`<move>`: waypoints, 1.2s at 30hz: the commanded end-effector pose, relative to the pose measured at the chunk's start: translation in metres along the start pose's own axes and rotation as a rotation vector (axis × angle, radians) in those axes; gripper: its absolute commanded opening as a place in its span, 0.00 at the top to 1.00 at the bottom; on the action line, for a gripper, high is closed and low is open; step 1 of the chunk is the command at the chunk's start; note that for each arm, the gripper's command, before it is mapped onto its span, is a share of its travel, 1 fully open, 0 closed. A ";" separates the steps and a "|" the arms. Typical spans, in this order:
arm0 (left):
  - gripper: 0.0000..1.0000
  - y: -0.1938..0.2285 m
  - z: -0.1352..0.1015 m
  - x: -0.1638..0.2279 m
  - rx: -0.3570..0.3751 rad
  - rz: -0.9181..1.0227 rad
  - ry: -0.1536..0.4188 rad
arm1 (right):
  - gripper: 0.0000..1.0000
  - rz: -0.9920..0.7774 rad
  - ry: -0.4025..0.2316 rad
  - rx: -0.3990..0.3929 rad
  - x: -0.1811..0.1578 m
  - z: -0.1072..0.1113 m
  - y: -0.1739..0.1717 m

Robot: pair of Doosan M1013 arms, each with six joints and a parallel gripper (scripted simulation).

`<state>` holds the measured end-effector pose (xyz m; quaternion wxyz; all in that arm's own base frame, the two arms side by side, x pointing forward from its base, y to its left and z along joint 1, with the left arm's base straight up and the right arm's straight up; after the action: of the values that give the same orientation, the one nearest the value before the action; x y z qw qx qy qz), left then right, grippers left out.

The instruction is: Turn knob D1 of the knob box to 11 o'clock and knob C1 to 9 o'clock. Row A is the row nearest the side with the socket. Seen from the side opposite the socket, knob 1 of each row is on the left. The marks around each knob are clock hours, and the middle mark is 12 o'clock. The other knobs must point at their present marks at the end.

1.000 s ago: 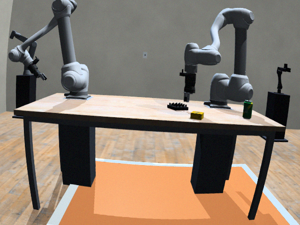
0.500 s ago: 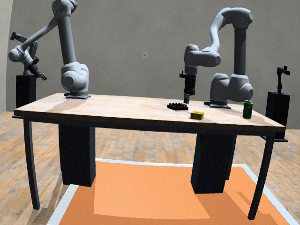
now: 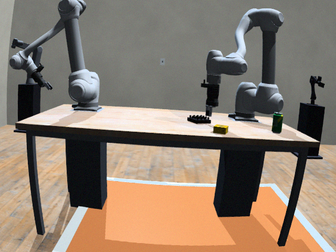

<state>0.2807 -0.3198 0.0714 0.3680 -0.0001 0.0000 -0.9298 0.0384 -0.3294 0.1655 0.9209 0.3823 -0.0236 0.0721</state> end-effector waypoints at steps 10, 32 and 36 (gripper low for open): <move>0.54 0.000 0.000 0.000 0.001 0.000 0.000 | 0.00 0.000 0.000 -0.001 0.000 0.000 0.000; 0.54 0.000 -0.014 0.000 0.001 0.000 0.000 | 0.00 0.000 0.000 -0.001 0.000 0.000 0.000; 0.54 0.000 -0.014 0.000 0.001 0.000 0.000 | 0.00 0.000 0.000 -0.001 0.000 0.000 0.000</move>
<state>0.2807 -0.3198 0.0574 0.3680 -0.0001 0.0000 -0.9298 0.0384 -0.3294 0.1655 0.9209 0.3823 -0.0236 0.0721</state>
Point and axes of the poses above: on each arm, the point where the finger pads meet when closed, its own z axis back along the fingers, its own x axis across the jaws, y = z × x, the point moved 1 cm from there along z, back along the fingers, and after that the axes turned 5 degrees about z, right-handed, at the moved point
